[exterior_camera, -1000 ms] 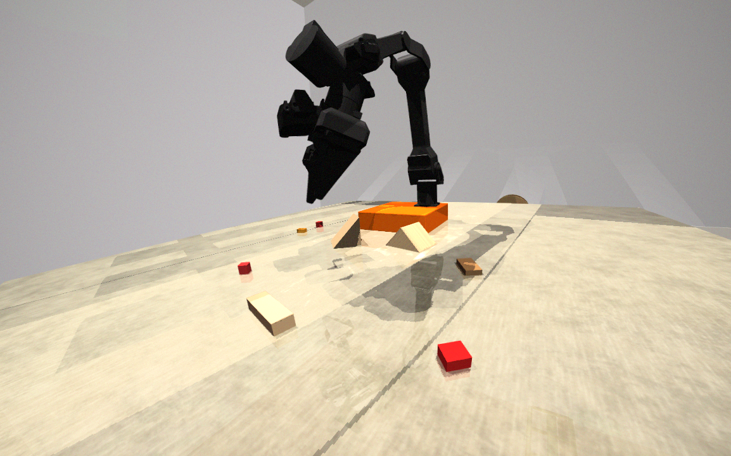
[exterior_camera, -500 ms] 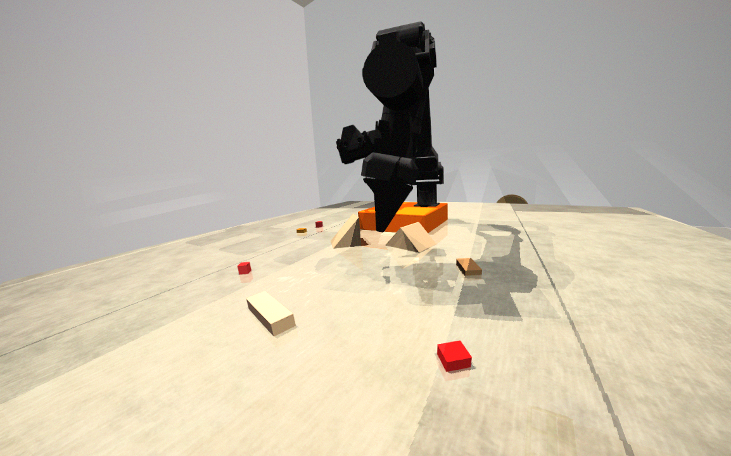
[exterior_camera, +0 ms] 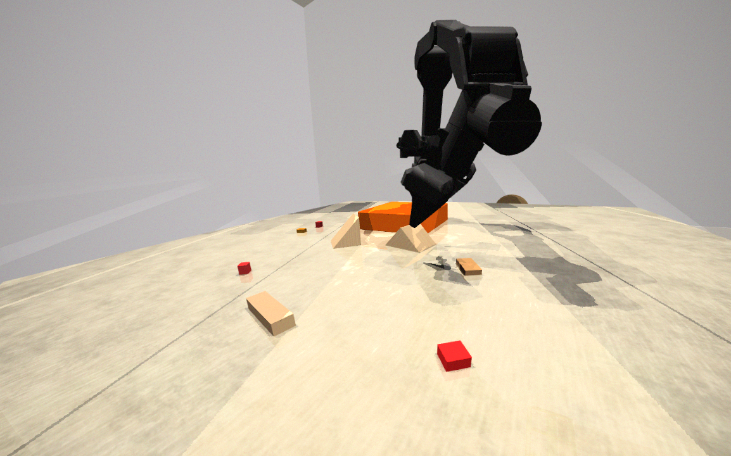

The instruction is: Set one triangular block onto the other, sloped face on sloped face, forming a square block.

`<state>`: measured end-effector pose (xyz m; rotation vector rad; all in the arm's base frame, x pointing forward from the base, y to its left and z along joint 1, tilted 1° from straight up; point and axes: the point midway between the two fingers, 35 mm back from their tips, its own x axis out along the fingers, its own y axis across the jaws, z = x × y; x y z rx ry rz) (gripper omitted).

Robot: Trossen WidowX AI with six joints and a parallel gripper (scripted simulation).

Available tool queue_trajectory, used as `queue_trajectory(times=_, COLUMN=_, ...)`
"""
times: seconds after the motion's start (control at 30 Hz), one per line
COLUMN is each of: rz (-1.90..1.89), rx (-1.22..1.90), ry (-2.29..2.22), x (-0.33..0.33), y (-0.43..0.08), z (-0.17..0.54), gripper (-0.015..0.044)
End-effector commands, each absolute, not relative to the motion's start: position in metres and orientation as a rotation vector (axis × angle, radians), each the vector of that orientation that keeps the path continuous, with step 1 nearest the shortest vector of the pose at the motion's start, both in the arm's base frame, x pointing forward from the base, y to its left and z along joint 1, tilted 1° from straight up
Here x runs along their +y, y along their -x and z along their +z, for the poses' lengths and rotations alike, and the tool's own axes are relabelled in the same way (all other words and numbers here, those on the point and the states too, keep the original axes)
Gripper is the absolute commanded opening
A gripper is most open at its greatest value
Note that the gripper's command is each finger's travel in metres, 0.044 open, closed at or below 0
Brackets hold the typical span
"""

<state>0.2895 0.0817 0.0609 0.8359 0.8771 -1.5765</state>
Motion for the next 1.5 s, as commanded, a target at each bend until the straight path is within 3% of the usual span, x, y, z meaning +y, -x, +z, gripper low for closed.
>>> queue_trajectory(times=0.0, rz=-1.75, rx=0.529, ry=-0.791, x=0.105, y=-0.26, z=0.068, gripper=0.044)
queue_trajectory(times=0.43, rz=-1.75, rx=0.529, ry=-0.791, x=0.105, y=-0.26, z=0.067, gripper=0.044)
queue_trajectory(times=0.93, rz=-1.753, rx=0.53, ry=-0.78, x=0.048, y=-0.243, z=-0.002, gripper=0.044)
queue_trajectory(times=1.37, rz=-1.754, rx=0.528, ry=-0.779, x=0.045, y=-0.241, z=-0.005, gripper=0.044)
queue_trajectory(times=1.47, rz=-1.759, rx=0.527, ry=-0.784, x=0.047, y=-0.241, z=-0.005, gripper=0.0361)
